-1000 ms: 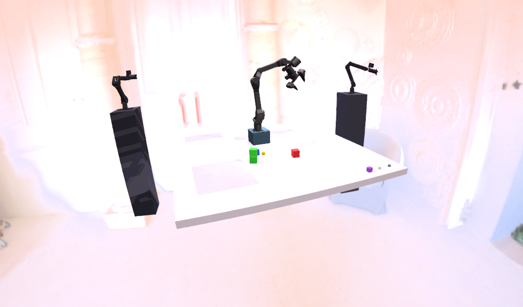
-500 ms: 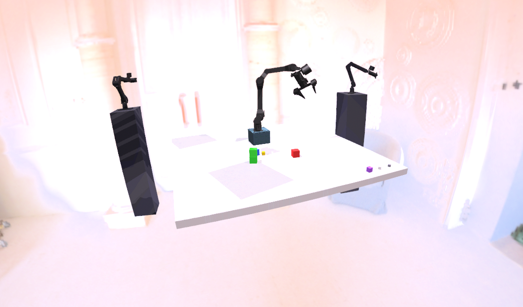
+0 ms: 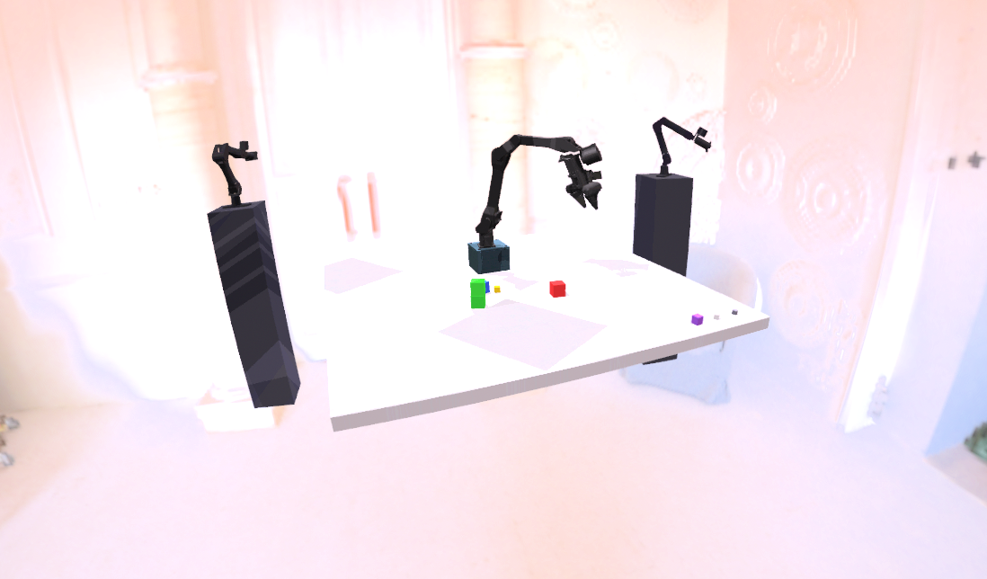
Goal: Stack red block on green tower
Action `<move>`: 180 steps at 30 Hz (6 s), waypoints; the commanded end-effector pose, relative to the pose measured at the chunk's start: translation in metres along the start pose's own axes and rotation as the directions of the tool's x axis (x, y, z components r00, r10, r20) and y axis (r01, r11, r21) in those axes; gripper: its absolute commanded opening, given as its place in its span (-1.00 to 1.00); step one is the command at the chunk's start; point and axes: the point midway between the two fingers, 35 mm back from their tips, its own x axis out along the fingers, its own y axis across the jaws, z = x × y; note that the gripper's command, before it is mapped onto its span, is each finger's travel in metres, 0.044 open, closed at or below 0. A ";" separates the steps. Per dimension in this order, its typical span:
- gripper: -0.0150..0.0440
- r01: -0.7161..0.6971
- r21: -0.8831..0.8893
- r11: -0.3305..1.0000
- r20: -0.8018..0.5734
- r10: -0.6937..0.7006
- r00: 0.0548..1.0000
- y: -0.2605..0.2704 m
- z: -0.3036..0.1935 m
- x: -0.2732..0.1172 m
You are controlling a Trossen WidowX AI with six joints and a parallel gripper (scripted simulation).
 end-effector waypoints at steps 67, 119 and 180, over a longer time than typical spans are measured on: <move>1.00 0.372 0.923 -0.100 -0.364 0.090 0.927 -0.127 -0.259 0.154; 0.06 0.365 0.926 -0.097 -0.357 0.088 0.930 -0.124 -0.267 0.173; -0.49 0.386 0.917 -0.099 -0.378 0.088 0.922 -0.151 -0.387 0.003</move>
